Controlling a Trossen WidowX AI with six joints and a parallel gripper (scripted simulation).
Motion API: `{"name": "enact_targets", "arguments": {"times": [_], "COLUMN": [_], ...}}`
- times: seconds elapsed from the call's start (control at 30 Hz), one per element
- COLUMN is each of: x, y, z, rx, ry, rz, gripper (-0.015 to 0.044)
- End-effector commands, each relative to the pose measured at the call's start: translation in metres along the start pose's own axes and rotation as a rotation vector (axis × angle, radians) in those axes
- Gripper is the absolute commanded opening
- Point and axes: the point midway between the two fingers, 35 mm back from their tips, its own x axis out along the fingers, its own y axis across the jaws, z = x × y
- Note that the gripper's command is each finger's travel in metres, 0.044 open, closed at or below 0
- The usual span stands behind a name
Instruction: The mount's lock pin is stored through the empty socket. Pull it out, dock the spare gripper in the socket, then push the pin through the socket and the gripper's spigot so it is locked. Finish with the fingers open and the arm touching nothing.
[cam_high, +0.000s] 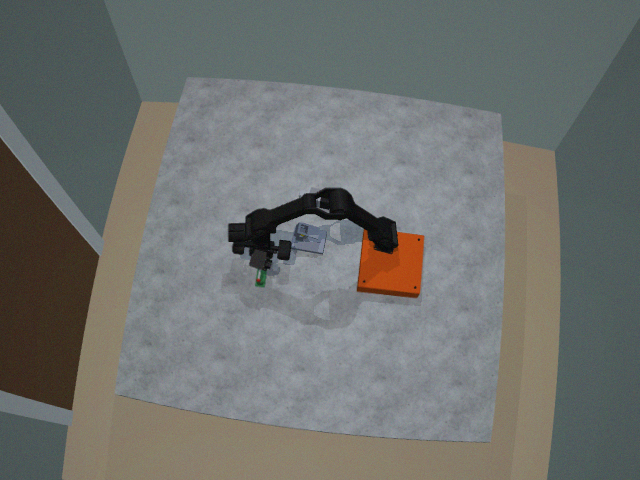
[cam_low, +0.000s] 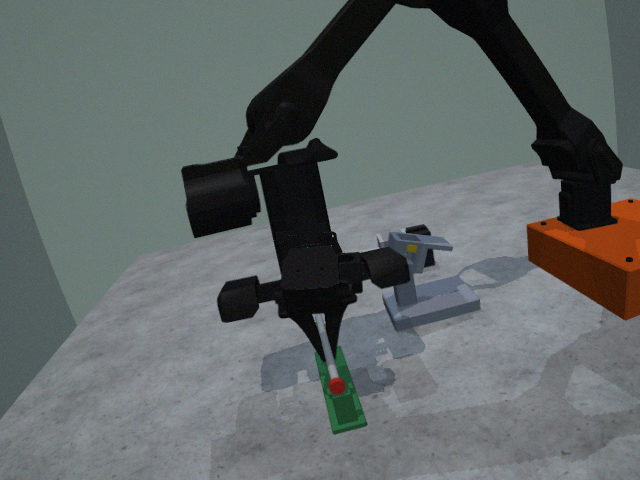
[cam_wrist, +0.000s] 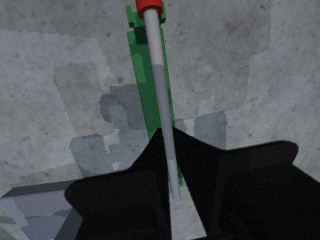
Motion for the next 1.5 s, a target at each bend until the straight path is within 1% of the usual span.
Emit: {"name": "enact_targets", "arguments": {"times": [0.0, 0.03, 0.43, 0.6, 1.47], "x": [0.000, 0.000, 0.000, -0.015, -0.091], "y": [0.000, 0.000, 0.000, 0.000, -0.006], "z": [0.000, 0.000, 0.000, 0.002, 0.012], "rx": [0.000, 0.000, 0.000, 0.000, -0.004], "ry": [0.000, 0.000, 0.000, 0.000, -0.004], "rz": [0.001, 0.001, 0.001, 0.003, -0.019], "gripper": [0.0000, 0.0000, 0.0315, 0.0440, 0.0440]}}
